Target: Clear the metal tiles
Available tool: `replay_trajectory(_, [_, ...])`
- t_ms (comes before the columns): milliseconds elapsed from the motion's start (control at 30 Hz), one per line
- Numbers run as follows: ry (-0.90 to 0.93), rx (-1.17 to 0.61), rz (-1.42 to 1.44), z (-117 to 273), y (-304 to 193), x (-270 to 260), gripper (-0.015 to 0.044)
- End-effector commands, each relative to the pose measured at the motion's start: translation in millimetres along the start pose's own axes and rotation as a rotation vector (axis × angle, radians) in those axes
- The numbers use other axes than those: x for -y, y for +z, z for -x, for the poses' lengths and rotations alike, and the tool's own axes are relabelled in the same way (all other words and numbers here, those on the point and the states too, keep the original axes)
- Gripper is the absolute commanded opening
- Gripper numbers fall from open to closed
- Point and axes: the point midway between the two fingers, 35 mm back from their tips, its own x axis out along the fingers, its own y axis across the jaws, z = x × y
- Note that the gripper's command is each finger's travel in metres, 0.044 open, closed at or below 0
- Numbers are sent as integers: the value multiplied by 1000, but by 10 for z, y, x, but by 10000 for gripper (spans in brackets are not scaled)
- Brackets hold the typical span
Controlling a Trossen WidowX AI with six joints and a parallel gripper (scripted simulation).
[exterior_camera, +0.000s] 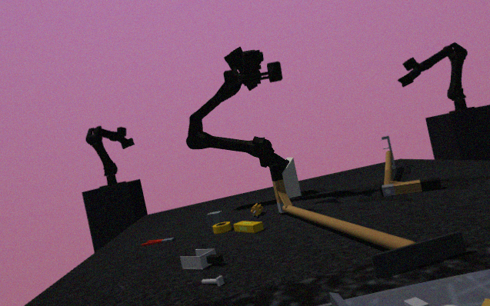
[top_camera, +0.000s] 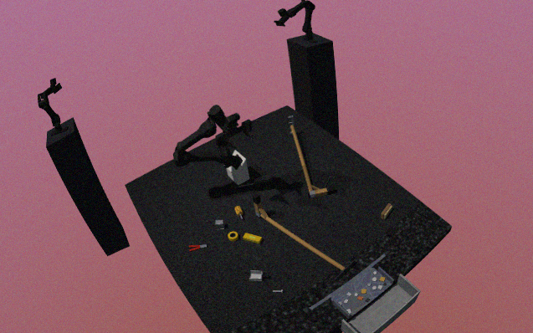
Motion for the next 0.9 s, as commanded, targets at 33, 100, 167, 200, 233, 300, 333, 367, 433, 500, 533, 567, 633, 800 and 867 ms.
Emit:
replay_trajectory(33, [-4, -33, 27, -124, 56, -26, 440])
replay_trajectory(100, [-7, -48, 35, -180, 73, -33, 440])
replay_trajectory(167, [-9, -63, 43, -237, 88, -40, 440])
replay_trajectory(200, [-10, -70, 47, -266, 95, -44, 440])
replay_trajectory(233, [-11, -78, 51, -295, 101, -48, 440])
replay_trajectory(300, [-13, -93, 59, -356, 113, -56, 440])
replay_trajectory(333, [-14, -101, 63, -386, 118, -60, 440])
replay_trajectory(367, [-15, -109, 67, -417, 122, -63, 440])
replay_trajectory(433, [-17, -124, 74, -480, 130, -71, 440])
replay_trajectory(500, [-18, -140, 81, -544, 135, -79, 440])
replay_trajectory(533, [-19, -148, 85, -577, 137, -83, 440])
replay_trajectory(567, [-19, -156, 88, -610, 139, -86, 440])
replay_trajectory(633, [-21, -172, 95, -677, 140, -94, 440])
replay_trajectory(800, [-22, -210, 107, -836, 147, -114, 440])
replay_trajectory(867, [-23, -225, 111, -900, 150, -123, 440])
